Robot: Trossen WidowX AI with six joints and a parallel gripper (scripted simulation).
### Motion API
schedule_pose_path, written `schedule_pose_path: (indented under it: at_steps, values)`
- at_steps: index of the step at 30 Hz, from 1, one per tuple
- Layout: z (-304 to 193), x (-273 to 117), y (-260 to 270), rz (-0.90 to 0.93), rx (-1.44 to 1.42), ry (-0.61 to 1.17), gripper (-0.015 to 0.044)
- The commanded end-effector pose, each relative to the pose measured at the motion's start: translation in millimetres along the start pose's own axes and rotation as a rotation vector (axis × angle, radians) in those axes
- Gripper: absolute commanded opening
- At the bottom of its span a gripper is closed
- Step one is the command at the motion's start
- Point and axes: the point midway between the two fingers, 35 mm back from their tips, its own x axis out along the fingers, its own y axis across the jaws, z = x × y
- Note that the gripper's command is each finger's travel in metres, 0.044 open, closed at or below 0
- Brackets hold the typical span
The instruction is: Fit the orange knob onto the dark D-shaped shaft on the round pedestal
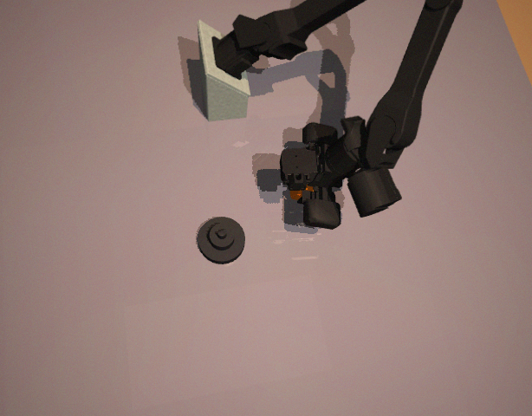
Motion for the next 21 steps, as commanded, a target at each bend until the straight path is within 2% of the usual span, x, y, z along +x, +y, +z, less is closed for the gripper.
schedule_pose_path:
  at_steps: [1, 21]
  values:
    - [-3, -3, 0, 0.002, 0.002, -0.053, 0.0181]
    - [-22, -15, 0, 0.001, 0.001, -0.396, 0.0181]
